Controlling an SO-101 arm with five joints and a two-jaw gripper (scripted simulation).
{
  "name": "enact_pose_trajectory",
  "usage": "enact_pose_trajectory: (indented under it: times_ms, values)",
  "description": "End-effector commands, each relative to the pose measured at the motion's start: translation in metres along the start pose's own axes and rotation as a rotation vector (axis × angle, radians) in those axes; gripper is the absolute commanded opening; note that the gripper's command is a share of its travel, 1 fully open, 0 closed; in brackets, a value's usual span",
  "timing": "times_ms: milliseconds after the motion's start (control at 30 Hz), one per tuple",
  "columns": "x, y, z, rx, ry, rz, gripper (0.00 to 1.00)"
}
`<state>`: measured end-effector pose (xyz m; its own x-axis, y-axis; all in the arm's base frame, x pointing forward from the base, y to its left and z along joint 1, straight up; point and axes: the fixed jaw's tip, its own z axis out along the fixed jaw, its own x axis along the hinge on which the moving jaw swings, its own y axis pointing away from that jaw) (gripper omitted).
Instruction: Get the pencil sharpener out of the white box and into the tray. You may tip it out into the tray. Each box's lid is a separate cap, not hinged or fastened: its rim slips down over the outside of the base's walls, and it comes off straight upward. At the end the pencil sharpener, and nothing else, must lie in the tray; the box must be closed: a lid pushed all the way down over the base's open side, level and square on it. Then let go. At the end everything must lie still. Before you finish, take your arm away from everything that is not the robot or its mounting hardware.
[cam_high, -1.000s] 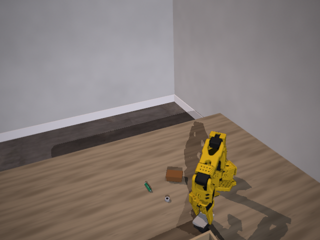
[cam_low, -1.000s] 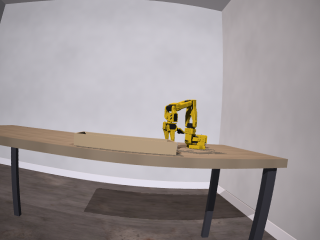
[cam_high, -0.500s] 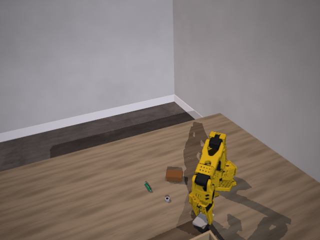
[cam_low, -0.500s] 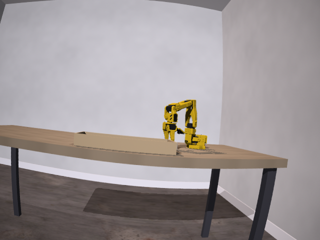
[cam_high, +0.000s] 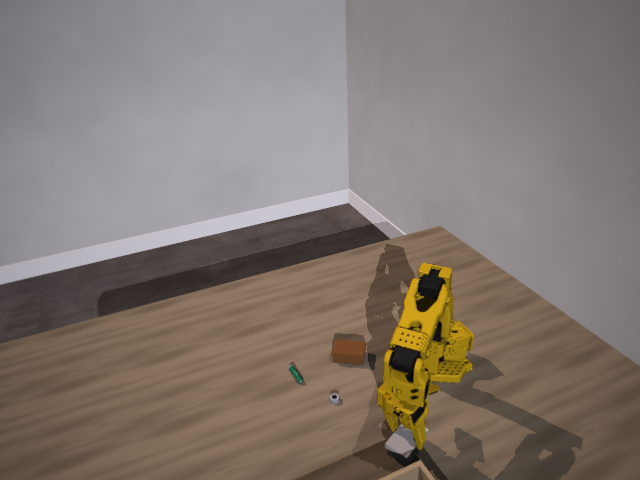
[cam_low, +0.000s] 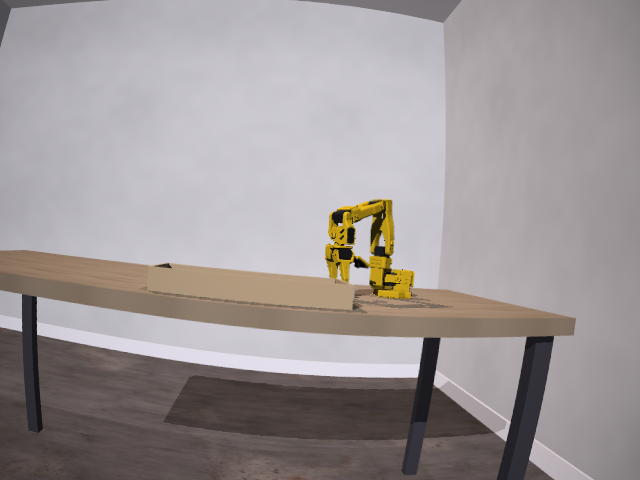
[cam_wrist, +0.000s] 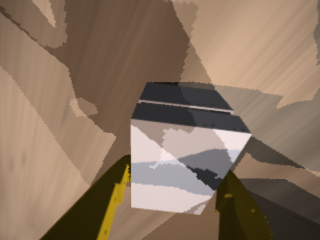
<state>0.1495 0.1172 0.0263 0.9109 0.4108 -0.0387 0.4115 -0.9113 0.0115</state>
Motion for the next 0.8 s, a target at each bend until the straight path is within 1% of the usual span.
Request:
enact_pose_trajectory:
  times_ms: [0, 767]
  values:
    - [0.0069, -0.0009, -0.0041, 0.011, 0.039, 0.002, 0.23]
    - [0.0071, -0.001, -0.0022, 0.011, 0.039, 0.002, 0.23]
